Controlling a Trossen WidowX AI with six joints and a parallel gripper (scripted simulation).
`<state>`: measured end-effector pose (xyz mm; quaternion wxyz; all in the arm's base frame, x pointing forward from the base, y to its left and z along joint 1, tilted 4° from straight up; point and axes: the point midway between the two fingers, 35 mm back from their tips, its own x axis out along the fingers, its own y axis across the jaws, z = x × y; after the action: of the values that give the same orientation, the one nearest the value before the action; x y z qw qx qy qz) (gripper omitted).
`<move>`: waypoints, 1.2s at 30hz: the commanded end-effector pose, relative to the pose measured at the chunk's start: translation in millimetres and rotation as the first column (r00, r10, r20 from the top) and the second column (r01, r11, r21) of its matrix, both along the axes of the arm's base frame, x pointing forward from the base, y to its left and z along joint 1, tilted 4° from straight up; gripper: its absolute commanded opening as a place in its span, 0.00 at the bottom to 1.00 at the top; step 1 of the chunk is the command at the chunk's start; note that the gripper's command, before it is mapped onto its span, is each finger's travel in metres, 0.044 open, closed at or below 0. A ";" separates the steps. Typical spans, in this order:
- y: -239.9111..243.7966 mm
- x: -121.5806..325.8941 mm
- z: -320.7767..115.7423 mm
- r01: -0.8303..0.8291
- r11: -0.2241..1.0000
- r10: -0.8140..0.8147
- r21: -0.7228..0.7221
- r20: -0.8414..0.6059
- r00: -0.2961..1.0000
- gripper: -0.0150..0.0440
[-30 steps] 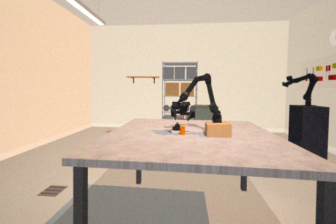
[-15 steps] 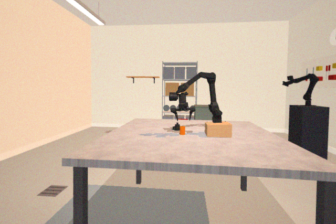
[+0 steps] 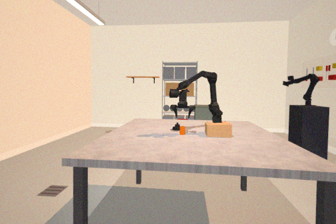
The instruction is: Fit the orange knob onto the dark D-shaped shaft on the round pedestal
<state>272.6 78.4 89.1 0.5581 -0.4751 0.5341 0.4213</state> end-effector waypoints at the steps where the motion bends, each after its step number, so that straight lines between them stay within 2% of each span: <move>1: -0.8 0.2 0.4 0.238 0.971 -0.239 0.013 0.010 0.971 1.00; 4: -0.8 0.2 0.2 0.506 0.862 -0.507 0.038 0.013 0.862 1.00; 8: -1.1 0.5 0.0 0.793 0.605 -0.795 0.072 0.006 0.607 1.00; 12: -1.5 1.0 -0.2 0.961 0.259 -0.965 0.100 -0.013 0.261 1.00; 14: -1.6 1.2 -0.3 0.985 0.136 -0.990 0.107 -0.021 0.139 1.00; 27: -1.7 1.2 -0.3 0.987 0.121 -0.992 0.108 -0.022 0.124 1.00; 31: -3.0 3.6 -31.6 0.987 0.121 -0.992 0.108 -0.022 0.124 1.00; 36: -3.4 4.1 -39.1 0.987 0.121 -0.992 0.108 -0.022 0.124 1.00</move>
<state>274.4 75.6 55.1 0.7295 0.0116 0.6828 -0.0397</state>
